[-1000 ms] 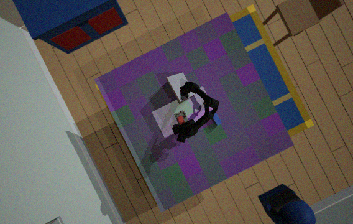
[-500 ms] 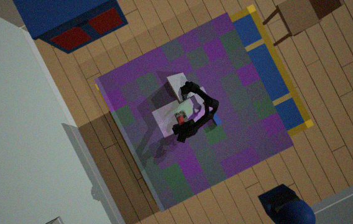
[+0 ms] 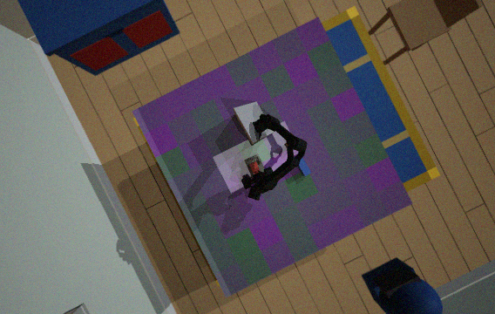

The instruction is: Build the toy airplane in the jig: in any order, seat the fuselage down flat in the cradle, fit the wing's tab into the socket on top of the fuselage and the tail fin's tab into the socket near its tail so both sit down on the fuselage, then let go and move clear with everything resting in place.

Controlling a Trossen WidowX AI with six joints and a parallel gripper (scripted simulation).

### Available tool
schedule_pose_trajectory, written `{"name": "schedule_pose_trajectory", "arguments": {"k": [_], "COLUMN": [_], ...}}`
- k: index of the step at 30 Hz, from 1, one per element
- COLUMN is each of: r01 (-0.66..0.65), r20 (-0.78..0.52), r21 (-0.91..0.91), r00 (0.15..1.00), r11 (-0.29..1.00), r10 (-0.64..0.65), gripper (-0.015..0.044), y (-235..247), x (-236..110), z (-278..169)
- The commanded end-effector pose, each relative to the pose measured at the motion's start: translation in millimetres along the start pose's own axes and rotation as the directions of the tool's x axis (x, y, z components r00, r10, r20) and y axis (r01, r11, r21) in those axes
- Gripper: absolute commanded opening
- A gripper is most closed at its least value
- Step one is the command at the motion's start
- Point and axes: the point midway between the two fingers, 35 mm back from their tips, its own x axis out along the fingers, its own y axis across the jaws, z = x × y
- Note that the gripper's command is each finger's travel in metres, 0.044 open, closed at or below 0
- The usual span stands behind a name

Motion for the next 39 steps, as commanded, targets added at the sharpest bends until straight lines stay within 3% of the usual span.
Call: {"name": "schedule_pose_trajectory", "arguments": {"k": [1, 7, 21, 30, 37, 39], "r01": [0.002, 0.004, 0.006, 0.039, -0.001, -0.01], "r20": [0.002, 0.008, 0.008, 0.02, 0.011, 0.008], "r21": [0.0, 0.004, -0.114, -0.104, -0.114, -0.115], "r00": [1.0, 1.0, 1.0, 0.999, 1.0, 1.0], "r11": [1.0, 1.0, 0.993, 0.994, 0.994, 0.993], "r10": [-0.002, -0.004, -0.005, -0.037, 0.003, 0.011], "gripper": [0.044, 0.044, 0.044, 0.044, 0.044, 0.044], "y": [-1, -1, -2, 136, 264, 278], "x": [-11, -104, -105, -104, -90, -88], "z": [2, -1, 5, 54, 48, 44]}}
